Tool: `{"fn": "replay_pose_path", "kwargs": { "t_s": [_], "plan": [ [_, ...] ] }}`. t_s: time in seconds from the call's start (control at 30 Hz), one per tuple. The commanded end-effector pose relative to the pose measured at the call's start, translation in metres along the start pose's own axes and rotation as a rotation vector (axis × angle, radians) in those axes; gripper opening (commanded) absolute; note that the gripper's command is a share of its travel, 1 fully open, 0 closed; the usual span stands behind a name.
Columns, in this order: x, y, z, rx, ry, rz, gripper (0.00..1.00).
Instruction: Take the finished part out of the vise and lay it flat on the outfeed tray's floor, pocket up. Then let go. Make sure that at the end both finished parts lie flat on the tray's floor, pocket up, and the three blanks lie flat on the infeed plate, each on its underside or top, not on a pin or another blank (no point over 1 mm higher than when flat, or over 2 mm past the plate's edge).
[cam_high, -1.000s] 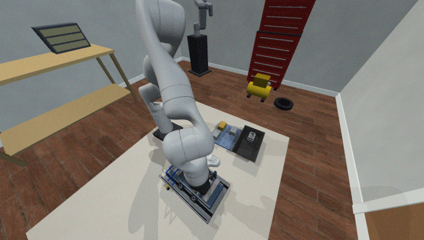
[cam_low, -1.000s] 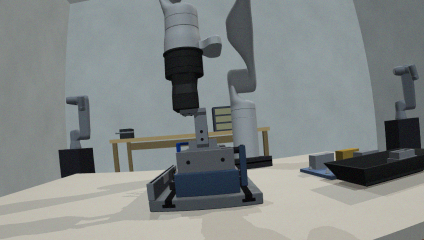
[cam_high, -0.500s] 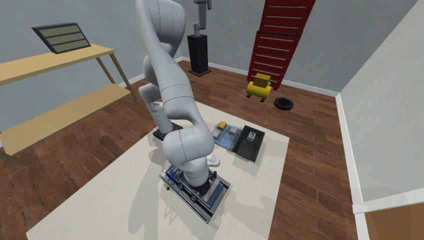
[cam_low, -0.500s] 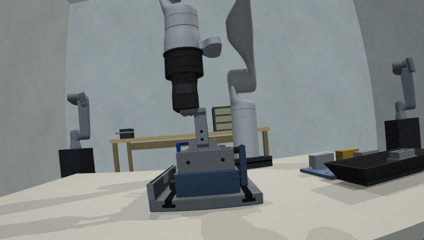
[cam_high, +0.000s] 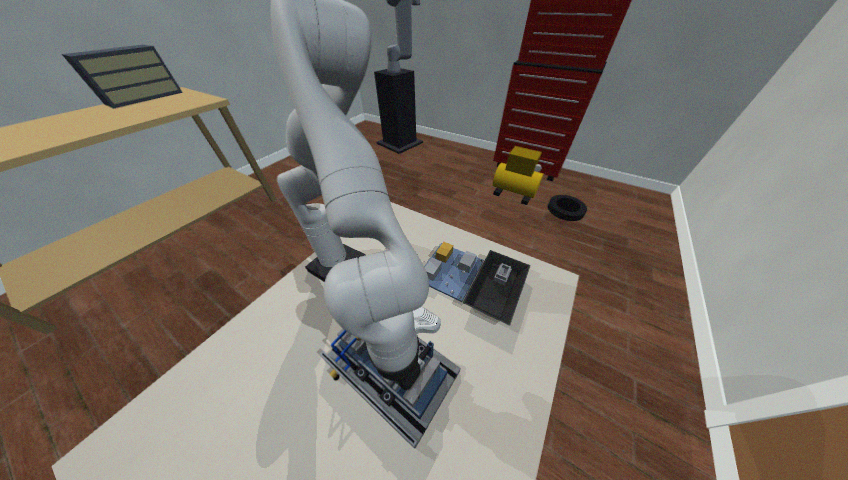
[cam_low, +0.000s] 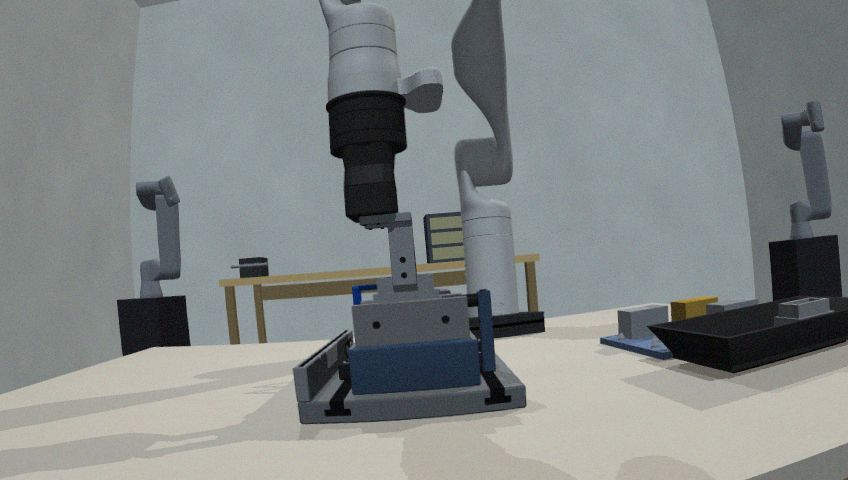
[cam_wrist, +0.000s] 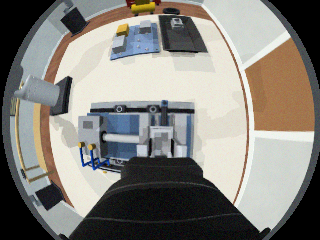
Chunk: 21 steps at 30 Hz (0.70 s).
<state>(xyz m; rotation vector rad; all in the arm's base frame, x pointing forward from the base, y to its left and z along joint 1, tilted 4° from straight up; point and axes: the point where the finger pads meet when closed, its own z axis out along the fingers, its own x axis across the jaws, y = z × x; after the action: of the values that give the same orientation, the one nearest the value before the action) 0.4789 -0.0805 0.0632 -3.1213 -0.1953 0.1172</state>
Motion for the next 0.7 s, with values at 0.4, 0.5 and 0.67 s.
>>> {"fn": "replay_pose_path", "kwargs": {
  "t_s": [0.4,0.5,0.67],
  "plan": [
    [0.001,0.0,-0.022,-0.001,0.005,-0.001,0.0],
    [0.001,0.0,-0.028,-0.001,0.005,-0.001,0.0],
    [0.001,0.0,-0.034,-0.001,0.005,-0.001,0.0]
  ]
}}
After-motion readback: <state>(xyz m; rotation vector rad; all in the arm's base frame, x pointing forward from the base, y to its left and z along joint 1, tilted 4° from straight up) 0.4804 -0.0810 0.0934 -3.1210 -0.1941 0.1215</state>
